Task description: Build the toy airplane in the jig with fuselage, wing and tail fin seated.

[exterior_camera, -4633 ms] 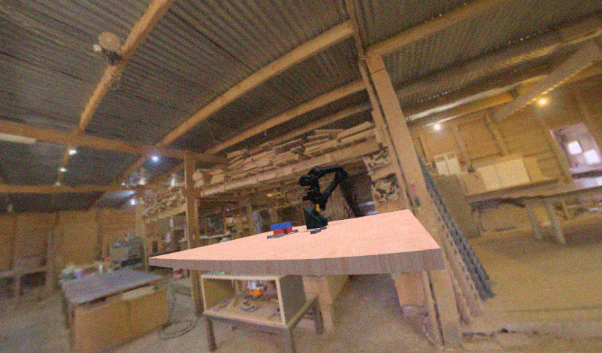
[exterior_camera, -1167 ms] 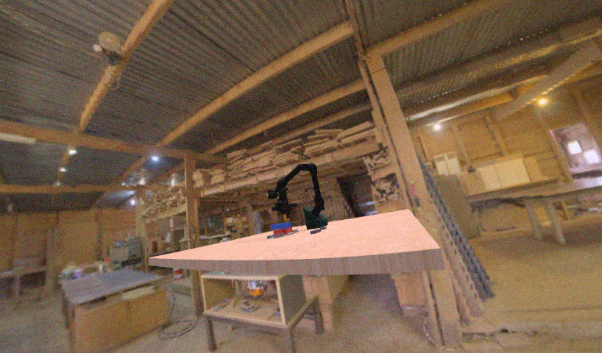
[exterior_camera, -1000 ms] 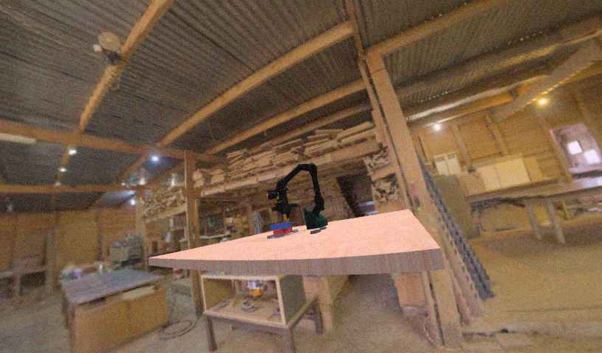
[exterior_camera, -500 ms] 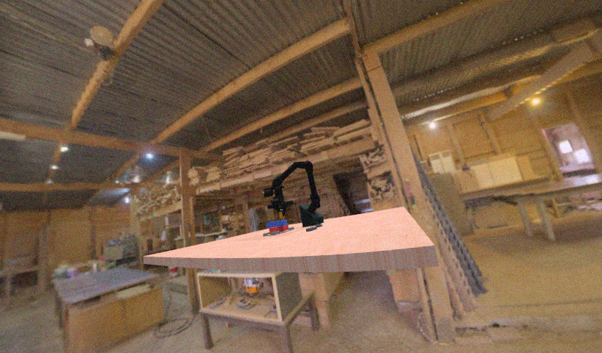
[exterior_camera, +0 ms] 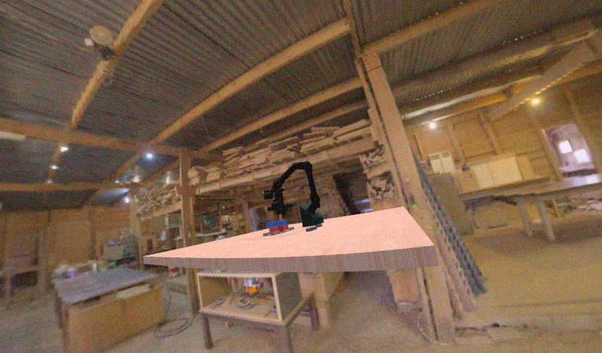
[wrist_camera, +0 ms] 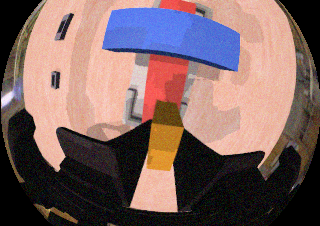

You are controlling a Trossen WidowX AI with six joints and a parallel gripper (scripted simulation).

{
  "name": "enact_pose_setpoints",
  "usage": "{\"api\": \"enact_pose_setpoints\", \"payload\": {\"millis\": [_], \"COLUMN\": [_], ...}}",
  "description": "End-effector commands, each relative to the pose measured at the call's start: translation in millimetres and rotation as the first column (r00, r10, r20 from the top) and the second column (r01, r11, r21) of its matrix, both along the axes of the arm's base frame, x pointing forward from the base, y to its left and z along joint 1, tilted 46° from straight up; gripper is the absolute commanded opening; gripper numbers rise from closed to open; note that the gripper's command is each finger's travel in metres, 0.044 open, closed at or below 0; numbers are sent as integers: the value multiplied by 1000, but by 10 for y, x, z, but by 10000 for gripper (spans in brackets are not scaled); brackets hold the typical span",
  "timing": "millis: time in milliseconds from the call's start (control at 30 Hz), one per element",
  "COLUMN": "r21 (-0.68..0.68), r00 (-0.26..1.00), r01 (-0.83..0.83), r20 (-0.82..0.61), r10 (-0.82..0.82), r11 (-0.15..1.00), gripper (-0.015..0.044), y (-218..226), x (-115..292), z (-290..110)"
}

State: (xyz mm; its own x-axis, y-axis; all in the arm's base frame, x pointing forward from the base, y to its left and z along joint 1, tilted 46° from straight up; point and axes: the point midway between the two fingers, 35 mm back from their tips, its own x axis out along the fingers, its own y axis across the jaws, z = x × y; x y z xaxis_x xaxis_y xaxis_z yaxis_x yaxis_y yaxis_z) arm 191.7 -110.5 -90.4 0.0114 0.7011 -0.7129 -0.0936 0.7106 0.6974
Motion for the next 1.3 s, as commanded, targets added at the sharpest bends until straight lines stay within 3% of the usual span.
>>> {"api": "enact_pose_setpoints", "payload": {"millis": [0,700,833,900,1000,1267], "r21": [7,6,6,6,6,6], "r00": [1000,1000,1000,1000,1000,1000], "r01": [6,1,1,1,1,1], "r20": [-7,-2,-2,-2,-2,-2], "r10": [-6,-1,-1,-1,-1,-1], "r11": [1000,1000,1000,1000,1000,1000], "gripper": [67,78,52,0,0,210], "y": [70,160,160,160,160,160], "x": [-12,-11,-11,-11,-11,-11], "z": [-56,-141,-141,-141,-141,-141]}}
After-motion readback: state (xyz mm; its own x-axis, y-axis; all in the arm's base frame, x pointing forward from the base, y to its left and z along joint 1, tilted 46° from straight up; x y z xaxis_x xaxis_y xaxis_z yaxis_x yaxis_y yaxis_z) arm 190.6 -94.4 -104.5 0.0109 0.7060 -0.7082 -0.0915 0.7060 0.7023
